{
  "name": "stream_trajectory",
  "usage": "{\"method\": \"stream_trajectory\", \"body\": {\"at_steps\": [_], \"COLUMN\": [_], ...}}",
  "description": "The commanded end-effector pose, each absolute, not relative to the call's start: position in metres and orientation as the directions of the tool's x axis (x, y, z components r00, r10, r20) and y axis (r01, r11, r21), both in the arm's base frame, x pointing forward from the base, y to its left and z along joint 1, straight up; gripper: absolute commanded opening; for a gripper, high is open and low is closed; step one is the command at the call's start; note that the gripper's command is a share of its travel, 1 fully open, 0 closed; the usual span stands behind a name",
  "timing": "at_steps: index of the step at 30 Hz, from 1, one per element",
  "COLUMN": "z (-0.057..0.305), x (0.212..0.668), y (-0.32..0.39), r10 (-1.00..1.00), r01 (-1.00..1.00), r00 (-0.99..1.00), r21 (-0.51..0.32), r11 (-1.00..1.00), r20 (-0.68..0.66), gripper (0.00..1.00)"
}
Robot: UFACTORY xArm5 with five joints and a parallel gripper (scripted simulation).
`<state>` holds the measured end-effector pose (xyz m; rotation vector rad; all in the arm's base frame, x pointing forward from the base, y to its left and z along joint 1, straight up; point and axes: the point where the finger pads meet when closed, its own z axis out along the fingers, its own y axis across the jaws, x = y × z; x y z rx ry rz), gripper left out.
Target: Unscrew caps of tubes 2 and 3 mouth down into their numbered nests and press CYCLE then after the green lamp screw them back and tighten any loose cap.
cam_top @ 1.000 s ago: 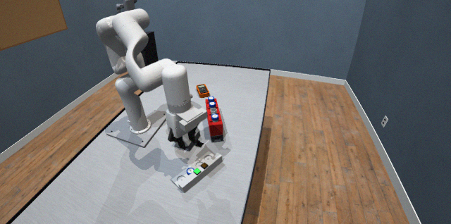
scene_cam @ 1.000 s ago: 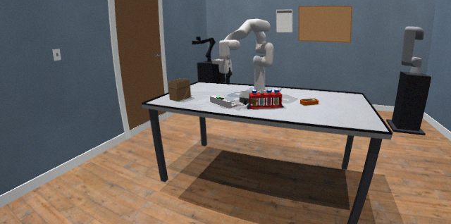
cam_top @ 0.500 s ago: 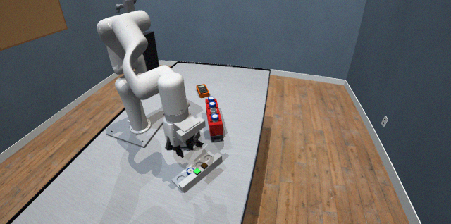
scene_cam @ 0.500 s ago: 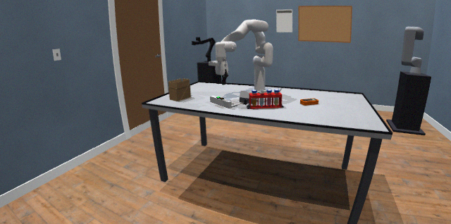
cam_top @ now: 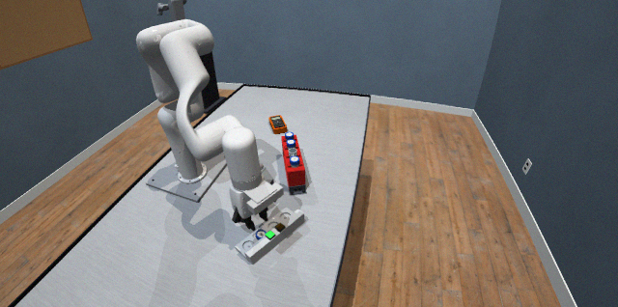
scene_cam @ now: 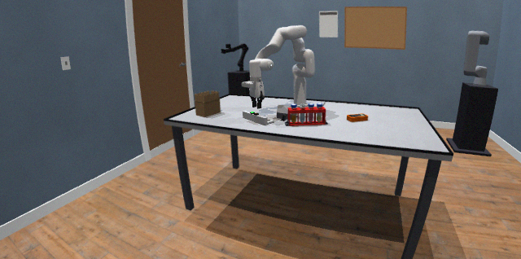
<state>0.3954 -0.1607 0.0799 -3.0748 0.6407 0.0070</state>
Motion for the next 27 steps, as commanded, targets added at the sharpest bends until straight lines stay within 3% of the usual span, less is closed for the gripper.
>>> {"method": "stream_trajectory", "body": {"at_steps": [1, 8, 27], "z": [0.067, 0.032, 0.028], "x": [0.399, 0.400, 0.399], "y": [-0.162, -0.162, -0.162], "r10": [-0.399, -0.399, -0.399], "r01": [-0.399, -0.399, -0.399], "r00": [0.917, 0.917, 0.917], "r21": [0.000, 0.000, 0.000], "r11": [-0.917, -0.917, -0.917], "r20": [0.004, 0.004, 0.004], "gripper": [0.46, 0.46, 0.46]}}
